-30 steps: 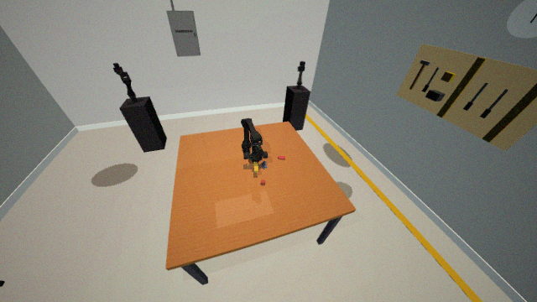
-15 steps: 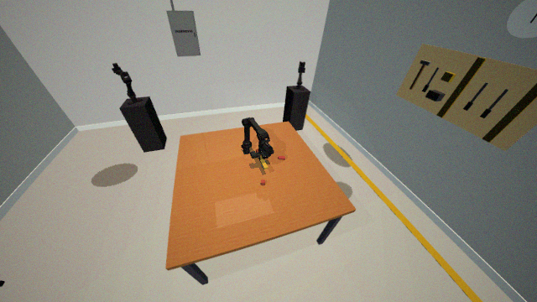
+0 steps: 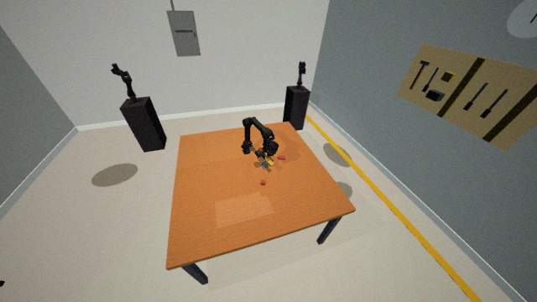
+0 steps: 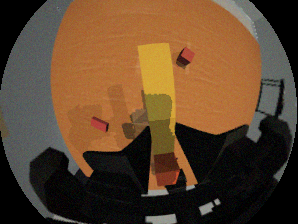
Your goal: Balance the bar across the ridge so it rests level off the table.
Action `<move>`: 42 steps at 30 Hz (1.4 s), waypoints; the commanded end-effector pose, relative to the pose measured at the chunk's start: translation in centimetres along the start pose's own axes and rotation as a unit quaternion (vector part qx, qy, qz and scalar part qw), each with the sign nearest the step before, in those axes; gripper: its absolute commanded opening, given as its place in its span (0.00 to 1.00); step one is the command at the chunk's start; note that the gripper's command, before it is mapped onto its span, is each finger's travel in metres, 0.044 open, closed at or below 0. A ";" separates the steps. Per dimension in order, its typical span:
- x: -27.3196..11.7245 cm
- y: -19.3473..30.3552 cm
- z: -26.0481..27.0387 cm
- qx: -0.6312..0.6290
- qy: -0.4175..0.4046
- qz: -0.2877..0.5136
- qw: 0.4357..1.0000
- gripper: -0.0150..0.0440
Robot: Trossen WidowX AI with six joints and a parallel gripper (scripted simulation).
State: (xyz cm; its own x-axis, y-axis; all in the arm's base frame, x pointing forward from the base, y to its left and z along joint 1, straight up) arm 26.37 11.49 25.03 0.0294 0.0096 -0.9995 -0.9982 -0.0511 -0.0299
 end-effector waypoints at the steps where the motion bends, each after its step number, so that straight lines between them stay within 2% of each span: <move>1: 0.4 0.0 0.3 -0.005 -0.001 0.001 1.000 0.25; 25: 4.2 0.1 0.4 -0.005 -0.002 0.001 1.000 0.25; 42: 4.2 0.1 0.4 -0.005 -0.002 0.001 1.000 0.25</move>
State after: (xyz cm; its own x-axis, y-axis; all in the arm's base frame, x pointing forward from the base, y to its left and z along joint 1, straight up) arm 26.37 11.90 20.81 0.0287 0.0094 -0.9995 -0.9975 -0.0641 -0.0293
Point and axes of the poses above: the point midway between the two fingers, 35 mm back from their tips, its own x axis out along the fingers, its own z axis across the jaws, y = z × x, the point moved 8 cm from there along -x, back along the fingers, and after that the axes turned 11 degrees about x, right-handed, at the moved point
